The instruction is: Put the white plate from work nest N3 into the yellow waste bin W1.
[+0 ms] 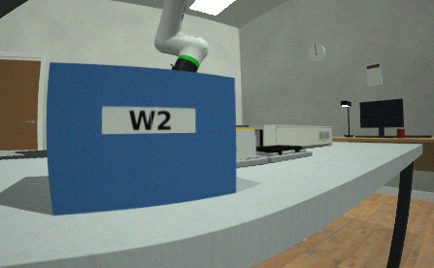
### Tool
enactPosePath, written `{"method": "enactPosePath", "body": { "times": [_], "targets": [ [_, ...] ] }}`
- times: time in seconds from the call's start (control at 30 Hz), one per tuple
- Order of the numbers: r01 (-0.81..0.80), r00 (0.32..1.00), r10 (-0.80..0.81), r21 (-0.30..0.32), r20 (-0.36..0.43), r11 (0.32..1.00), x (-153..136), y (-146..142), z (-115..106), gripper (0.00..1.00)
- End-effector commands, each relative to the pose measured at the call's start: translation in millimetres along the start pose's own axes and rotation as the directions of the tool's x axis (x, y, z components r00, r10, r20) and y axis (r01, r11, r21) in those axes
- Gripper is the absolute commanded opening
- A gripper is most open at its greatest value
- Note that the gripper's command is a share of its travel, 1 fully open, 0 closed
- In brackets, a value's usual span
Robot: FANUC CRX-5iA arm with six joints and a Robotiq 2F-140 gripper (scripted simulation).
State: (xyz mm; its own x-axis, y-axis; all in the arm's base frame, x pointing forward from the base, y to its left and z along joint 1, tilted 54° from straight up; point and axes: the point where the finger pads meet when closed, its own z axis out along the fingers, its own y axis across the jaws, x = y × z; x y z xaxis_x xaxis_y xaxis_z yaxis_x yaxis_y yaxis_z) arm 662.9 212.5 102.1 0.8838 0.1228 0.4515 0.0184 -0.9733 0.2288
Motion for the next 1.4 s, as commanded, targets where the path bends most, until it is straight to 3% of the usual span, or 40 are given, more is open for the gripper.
{"method": "enactPosePath", "body": {
  "times": [0.0,1.37],
  "targets": [
    [0.000,1.000,0.000,0.001,-0.001,1.000,-0.8,-0.3,-3.4,0.10],
    [0.000,1.000,0.000,0.001,-0.001,1.000,-20.5,-0.3,-45.6,0.10]
  ]
}}
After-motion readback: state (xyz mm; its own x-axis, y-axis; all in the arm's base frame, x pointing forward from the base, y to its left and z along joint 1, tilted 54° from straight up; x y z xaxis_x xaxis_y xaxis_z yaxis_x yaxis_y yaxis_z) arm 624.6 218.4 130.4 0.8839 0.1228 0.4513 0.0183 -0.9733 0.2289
